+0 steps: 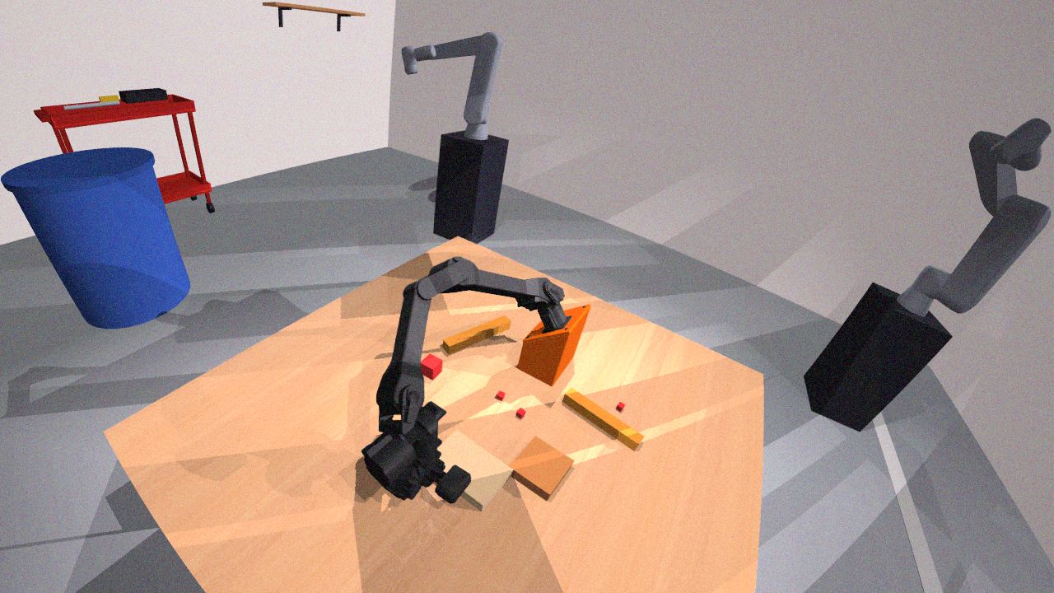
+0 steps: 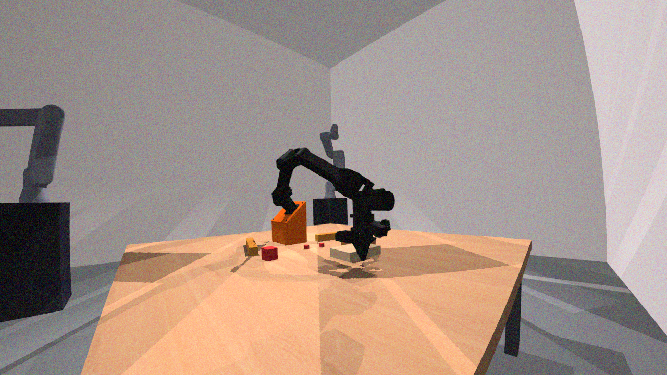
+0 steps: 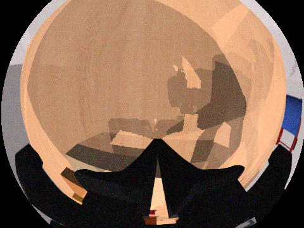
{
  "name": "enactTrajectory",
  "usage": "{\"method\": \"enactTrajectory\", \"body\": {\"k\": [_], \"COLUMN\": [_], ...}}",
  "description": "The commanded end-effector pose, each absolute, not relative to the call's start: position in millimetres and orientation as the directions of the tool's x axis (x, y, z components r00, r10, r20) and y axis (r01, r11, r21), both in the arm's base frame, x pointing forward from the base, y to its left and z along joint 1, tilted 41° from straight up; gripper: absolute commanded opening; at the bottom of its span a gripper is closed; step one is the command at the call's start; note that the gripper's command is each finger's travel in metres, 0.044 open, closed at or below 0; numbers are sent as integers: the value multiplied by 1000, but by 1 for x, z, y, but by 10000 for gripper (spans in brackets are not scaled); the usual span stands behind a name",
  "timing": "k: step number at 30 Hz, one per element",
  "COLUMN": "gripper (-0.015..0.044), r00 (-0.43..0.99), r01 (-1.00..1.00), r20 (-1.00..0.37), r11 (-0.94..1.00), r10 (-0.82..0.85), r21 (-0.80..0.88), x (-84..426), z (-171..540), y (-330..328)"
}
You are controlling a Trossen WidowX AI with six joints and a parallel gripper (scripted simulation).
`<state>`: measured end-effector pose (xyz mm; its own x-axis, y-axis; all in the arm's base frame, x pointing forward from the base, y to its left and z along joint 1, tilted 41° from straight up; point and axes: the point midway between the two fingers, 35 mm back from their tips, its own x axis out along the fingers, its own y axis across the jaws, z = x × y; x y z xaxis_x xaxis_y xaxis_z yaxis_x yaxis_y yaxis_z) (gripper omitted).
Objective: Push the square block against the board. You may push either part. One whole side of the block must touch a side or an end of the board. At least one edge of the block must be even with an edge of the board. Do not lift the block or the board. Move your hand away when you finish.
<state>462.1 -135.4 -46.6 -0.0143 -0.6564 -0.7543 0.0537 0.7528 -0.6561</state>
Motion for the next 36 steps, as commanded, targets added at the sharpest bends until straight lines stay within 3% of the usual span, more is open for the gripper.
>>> {"method": "enactTrajectory", "body": {"k": [1, 14, 20, 36], "gripper": [0, 0, 0, 0], "r00": [-19, -18, -18, -19], "r01": [46, 47, 47, 138], "r20": [-754, -754, -756, -757], "r11": [753, 753, 754, 748], "r10": [-656, -656, -655, -654], "r21": [-656, -656, -655, -650], "x": [468, 488, 486, 466], "z": [-48, -47, -5, -39], "y": [-136, -137, -102, -62]}}
